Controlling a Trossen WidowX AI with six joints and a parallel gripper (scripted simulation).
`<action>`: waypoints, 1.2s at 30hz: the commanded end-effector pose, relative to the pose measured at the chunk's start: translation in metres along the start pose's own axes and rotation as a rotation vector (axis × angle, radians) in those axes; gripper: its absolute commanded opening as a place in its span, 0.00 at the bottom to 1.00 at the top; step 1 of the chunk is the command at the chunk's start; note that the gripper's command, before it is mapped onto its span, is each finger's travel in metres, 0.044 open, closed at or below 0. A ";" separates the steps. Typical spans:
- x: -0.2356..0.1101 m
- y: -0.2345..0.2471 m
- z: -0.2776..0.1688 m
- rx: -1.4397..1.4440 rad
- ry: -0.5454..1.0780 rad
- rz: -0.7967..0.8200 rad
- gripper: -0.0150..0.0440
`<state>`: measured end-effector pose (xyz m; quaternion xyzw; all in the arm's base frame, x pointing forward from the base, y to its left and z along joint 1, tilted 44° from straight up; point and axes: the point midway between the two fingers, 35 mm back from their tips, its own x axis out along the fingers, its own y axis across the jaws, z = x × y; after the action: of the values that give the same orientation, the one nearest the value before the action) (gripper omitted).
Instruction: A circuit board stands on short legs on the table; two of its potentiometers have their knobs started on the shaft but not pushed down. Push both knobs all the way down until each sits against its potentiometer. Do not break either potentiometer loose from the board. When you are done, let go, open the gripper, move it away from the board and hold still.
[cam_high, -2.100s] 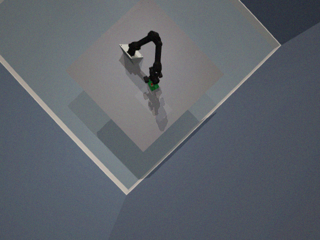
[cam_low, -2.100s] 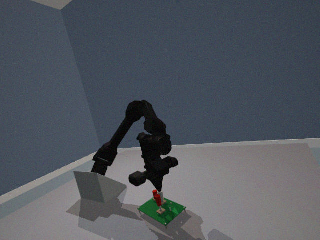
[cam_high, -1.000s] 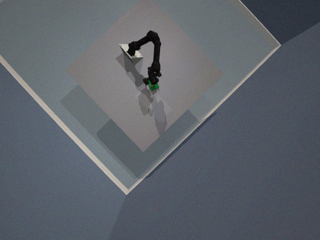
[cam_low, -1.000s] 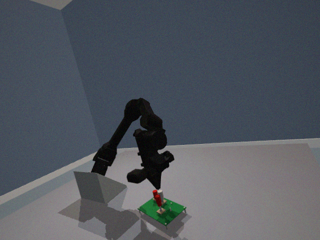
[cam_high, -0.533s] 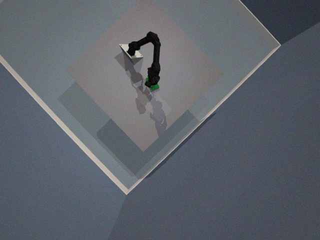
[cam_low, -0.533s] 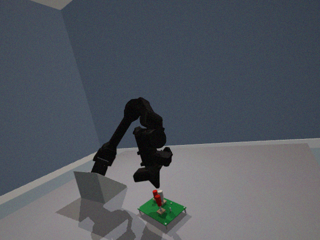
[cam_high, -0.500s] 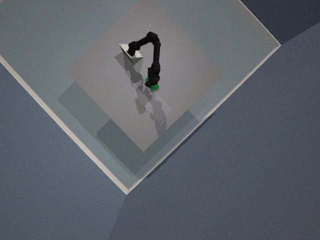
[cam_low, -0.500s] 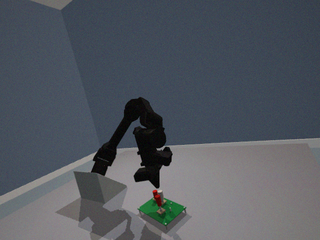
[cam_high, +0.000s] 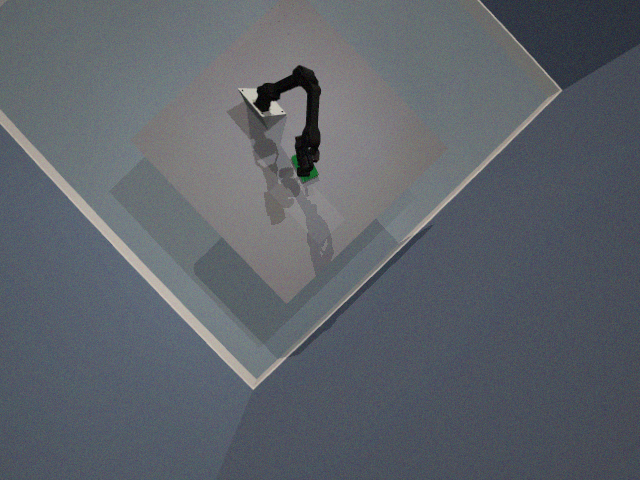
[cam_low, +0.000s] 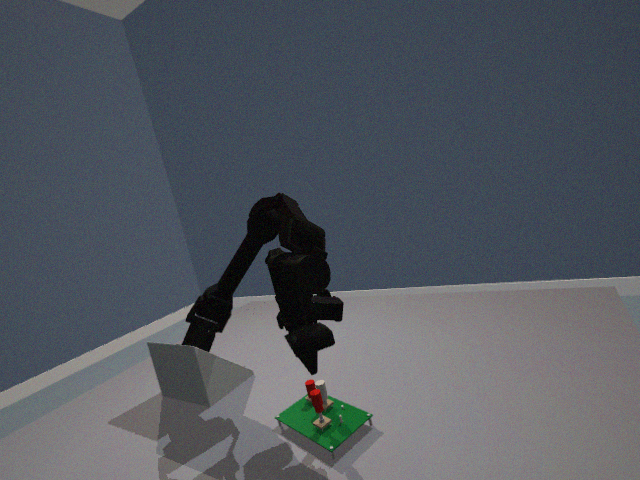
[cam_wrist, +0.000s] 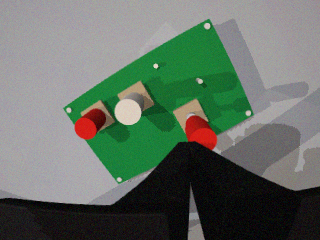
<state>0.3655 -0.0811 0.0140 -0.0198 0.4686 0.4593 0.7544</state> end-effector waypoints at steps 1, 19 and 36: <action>-0.002 -0.003 -0.002 -0.154 0.007 0.005 0.25; -0.013 -0.010 -0.005 -0.781 0.006 0.025 0.25; -0.019 -0.015 -0.007 -1.182 -0.003 0.038 0.25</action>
<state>0.3685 -0.1047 0.0187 -0.4188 0.1406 0.6527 0.6155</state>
